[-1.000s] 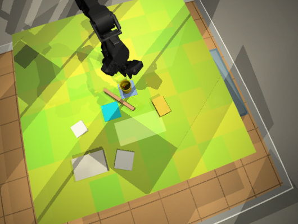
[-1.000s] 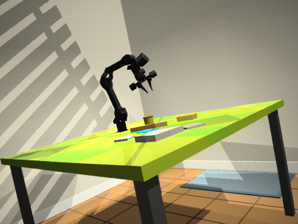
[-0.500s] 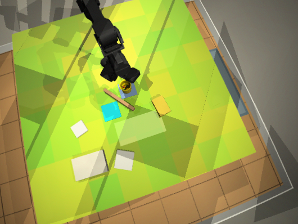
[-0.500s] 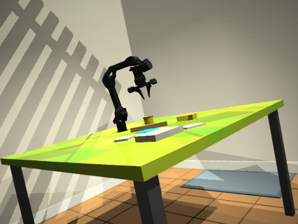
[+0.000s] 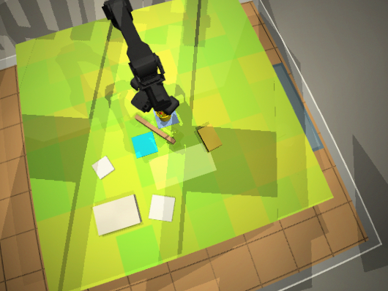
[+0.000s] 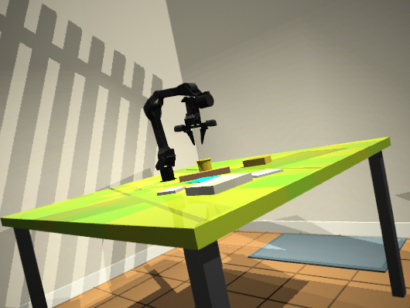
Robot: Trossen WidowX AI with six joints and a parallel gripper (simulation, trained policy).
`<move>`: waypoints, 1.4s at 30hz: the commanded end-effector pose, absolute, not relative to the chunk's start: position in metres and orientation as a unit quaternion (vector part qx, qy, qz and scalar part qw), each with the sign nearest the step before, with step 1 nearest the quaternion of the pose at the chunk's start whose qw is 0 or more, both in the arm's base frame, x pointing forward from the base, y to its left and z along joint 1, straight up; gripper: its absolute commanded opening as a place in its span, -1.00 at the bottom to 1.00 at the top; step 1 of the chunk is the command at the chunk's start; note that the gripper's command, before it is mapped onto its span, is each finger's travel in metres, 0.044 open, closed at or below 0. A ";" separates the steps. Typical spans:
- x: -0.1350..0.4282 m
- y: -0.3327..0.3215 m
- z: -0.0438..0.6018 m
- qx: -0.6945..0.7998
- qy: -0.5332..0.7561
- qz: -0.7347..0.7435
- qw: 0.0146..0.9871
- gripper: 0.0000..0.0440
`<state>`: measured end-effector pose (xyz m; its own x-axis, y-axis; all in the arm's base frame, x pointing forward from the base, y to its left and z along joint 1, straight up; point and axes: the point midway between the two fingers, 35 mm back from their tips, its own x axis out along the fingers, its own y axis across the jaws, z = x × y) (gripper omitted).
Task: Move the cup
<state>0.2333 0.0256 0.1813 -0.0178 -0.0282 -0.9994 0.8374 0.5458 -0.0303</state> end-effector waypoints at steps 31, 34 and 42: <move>0.221 0.019 0.089 0.291 0.640 -0.417 0.576 -0.19; 0.221 0.019 0.080 0.286 0.643 -0.415 0.577 -0.19; 0.221 0.018 0.060 0.275 0.648 -0.399 0.587 -0.57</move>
<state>0.2190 0.0194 0.0649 -0.1670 -0.1059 -0.9803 0.8329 0.5169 -0.1977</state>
